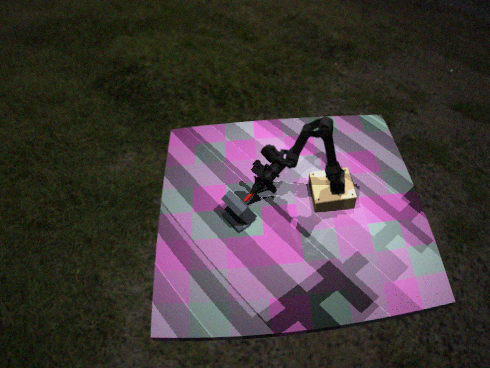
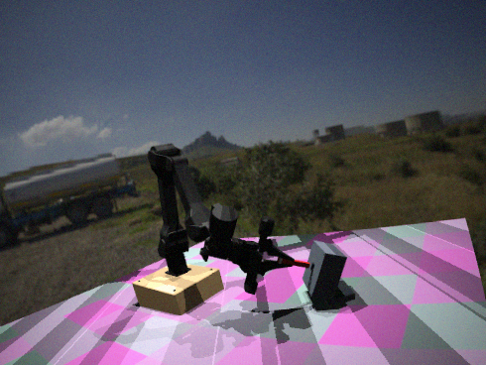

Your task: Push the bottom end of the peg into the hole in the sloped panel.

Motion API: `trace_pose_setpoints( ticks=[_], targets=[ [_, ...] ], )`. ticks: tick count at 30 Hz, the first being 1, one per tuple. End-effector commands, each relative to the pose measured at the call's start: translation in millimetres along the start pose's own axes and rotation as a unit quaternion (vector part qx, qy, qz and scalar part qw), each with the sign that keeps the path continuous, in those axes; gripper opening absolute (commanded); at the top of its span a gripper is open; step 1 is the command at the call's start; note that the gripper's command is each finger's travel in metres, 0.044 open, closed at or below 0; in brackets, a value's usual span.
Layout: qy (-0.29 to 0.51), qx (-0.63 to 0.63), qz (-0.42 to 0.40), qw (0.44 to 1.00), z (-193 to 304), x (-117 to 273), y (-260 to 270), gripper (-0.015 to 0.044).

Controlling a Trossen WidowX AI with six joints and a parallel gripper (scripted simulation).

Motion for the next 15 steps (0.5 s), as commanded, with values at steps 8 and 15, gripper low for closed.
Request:
trace_pose_setpoints(
  ticks=[8, 15],
  targets=[
    [0.001, 0.0, 0.001, 1.0, 0.1, 0.0, -0.7, 0.0],
    [0.001, 0.0, 0.0, 1.0, -0.5, -1.5, -1.9, 0.0]
  ],
)
Point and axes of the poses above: the point midway between the two fingers, 35 mm back from their tips, its own x axis back along the fingers, its own y axis across the jaws, z = x × y, the point moved 6 cm from there along x, back along the fingers, and after that the axes turned 14 degrees about -x, right-handed, at the moved point
